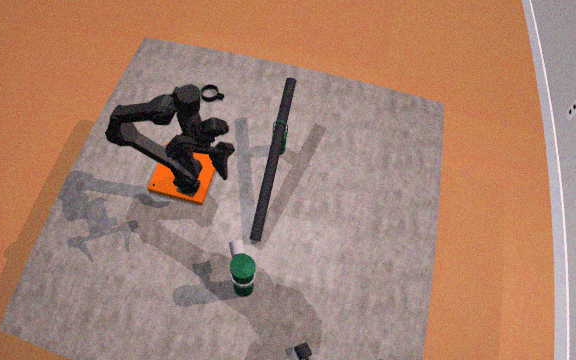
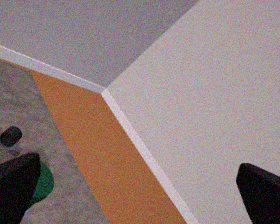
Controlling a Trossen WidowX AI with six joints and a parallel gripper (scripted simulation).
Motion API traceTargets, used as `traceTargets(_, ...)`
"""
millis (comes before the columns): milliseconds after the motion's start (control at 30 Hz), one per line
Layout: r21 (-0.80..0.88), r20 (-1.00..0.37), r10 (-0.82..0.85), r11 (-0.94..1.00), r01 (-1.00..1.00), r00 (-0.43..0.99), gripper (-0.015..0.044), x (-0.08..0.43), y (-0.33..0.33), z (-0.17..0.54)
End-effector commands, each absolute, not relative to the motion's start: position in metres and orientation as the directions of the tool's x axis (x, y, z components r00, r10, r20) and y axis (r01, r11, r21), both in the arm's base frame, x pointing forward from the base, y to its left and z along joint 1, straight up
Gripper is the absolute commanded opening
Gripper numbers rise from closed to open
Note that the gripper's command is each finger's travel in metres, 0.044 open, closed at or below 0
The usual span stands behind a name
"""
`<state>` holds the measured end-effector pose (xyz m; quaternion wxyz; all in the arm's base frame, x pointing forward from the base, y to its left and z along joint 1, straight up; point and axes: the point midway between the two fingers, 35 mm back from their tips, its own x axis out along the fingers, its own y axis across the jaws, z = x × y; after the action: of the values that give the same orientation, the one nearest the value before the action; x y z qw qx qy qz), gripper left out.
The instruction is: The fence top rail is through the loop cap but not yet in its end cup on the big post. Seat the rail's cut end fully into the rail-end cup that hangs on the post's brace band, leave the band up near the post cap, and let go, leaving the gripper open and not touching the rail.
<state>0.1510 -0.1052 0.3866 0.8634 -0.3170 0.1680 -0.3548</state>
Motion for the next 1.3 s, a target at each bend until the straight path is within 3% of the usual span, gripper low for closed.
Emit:
traceTargets(0, -0.582, -0.34, -0.514, 0.772, 0.253, 0.788, 0.044, 0.206, -0.074, 0.345)
traceTargets(100, -0.448, -0.53, -0.36, 0.888, 0.107, 0.768, 0.044, 0.228, -0.051, 0.315)
traceTargets(233, -0.179, -0.761, -0.132, 0.984, -0.009, 0.635, 0.044, 0.241, -0.017, 0.274)
traceTargets(367, -0.001, -0.857, 0.005, 1.0, -0.011, 0.515, 0.044, 0.242, 0.003, 0.254)
traceTargets(767, -0.036, -0.865, 0.003, 0.997, -0.069, 0.502, 0.044, 0.243, -0.003, 0.253)
traceTargets(1000, -0.188, -0.904, 0.028, 0.87, -0.456, 0.426, 0.044, 0.248, -0.038, 0.245)
traceTargets(1267, -0.282, -0.923, 0.092, 0.495, -0.822, 0.373, 0.044, 0.247, -0.085, 0.238)
